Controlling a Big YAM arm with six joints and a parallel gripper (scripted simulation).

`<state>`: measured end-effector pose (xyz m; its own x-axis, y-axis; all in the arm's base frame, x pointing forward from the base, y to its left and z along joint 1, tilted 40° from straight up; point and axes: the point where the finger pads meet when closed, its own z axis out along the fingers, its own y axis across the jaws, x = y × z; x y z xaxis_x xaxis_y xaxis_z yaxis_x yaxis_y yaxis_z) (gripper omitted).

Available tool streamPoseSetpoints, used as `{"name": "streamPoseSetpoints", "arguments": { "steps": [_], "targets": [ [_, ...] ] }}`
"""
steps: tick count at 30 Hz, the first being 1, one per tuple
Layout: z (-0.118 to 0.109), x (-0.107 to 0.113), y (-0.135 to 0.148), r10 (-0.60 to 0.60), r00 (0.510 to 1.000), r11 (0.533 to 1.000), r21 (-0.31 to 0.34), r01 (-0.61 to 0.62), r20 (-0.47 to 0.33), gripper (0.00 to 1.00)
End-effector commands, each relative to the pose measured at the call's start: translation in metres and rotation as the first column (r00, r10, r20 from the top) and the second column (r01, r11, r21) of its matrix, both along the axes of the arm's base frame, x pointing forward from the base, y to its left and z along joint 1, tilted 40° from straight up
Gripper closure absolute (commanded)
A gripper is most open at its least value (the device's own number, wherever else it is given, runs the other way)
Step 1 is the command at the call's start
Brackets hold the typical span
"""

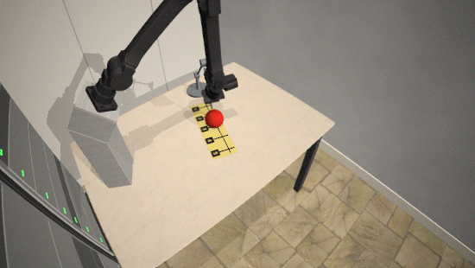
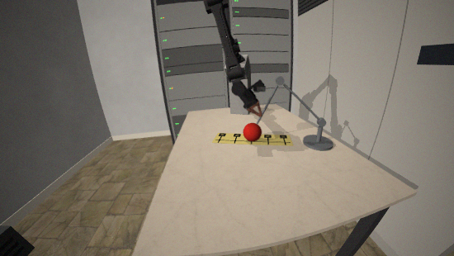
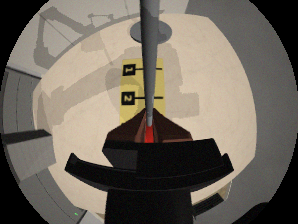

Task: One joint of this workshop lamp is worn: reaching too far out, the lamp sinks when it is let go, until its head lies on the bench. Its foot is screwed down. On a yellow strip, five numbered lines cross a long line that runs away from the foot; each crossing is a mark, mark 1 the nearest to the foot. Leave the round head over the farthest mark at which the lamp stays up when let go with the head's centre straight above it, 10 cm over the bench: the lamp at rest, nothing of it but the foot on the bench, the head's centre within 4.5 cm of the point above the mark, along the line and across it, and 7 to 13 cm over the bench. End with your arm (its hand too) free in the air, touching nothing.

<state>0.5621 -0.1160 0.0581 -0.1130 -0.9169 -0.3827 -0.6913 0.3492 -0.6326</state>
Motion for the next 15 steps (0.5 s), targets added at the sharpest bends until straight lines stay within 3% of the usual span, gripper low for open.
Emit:
{"name": "streamPoseSetpoints", "arguments": {
  "steps": [1, 15],
  "targets": [
    [0.0021, -0.0005, 0.0014, 0.003, 1.0, 1.0, 0.001, -0.003, 0.002, 1.0],
    [0.0034, 0.0008, 0.0007, 0.002, 1.0, 1.0, -0.002, -0.002, 0.006, 1.0]
  ]
}}
